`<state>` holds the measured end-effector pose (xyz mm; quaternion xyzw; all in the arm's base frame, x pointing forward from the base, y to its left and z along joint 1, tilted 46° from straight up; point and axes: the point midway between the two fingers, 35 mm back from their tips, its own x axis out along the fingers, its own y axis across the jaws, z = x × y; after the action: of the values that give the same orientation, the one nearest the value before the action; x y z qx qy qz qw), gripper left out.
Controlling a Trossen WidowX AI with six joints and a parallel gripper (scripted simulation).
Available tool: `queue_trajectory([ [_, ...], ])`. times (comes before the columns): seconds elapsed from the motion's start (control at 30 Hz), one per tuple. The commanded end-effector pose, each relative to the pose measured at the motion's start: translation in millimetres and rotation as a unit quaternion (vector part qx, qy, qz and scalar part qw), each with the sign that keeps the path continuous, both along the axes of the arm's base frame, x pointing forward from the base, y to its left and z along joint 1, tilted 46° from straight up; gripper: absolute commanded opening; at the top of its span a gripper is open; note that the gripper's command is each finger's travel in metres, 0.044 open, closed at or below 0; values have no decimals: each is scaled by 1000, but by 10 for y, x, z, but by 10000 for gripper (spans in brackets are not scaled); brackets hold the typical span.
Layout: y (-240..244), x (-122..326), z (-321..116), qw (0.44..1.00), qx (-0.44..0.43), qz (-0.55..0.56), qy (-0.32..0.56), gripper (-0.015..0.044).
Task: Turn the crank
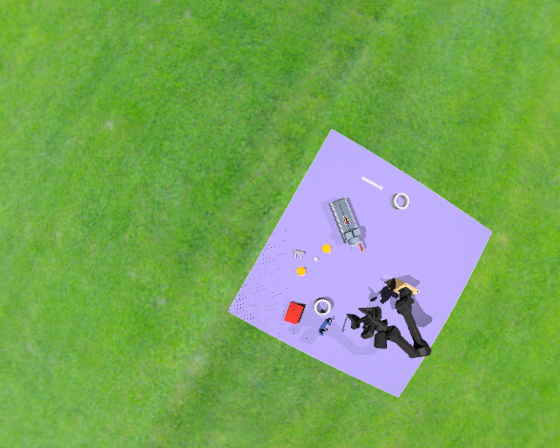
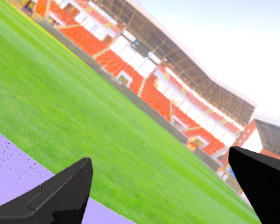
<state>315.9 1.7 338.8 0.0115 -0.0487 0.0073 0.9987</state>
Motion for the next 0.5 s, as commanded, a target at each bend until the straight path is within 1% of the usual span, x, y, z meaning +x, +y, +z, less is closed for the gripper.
queue_trajectory([
  [0.0,-1,8,-5,1000,0,0,2,426],
  [0.03,-4,33,-19,1000,0,1,7,440],
  [0.47,-163,626,-489,991,10,22,131,440],
])
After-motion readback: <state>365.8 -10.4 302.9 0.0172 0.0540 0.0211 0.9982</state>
